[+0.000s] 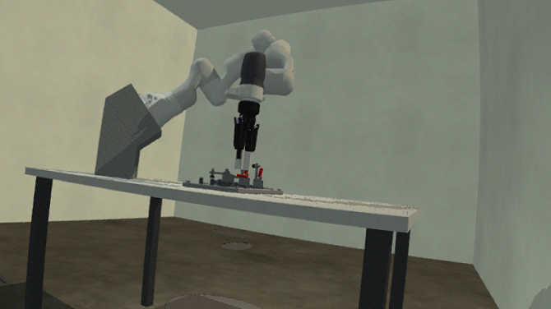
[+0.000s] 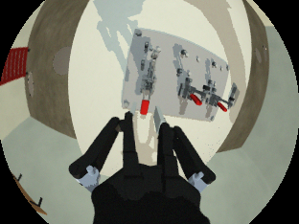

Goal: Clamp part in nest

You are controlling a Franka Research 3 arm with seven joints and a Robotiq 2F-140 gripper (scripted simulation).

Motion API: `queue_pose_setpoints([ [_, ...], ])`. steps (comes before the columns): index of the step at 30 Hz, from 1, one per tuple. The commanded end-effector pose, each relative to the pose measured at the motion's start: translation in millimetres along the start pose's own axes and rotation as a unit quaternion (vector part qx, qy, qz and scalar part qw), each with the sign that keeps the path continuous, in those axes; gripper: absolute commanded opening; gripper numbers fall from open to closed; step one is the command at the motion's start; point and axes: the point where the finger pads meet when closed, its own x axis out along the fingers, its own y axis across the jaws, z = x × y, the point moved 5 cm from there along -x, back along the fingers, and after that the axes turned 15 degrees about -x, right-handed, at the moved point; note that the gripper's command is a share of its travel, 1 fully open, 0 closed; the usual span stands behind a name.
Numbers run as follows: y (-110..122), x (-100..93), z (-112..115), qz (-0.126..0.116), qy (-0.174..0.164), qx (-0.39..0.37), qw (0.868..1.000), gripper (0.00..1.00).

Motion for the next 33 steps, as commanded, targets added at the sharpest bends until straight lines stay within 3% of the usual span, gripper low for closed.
queue_pose_setpoints([
  [1, -0.9, 0.6, 1.6, -0.003, -0.001, -0.005, 1.000, 0.28],
  [16, -1.0, 3.1, 1.7, -0.003, -0.001, -0.005, 1.000, 0.28],
  [33, -1.7, 36.5, 3.1, -0.003, -0.001, -0.005, 1.000, 0.28],
])
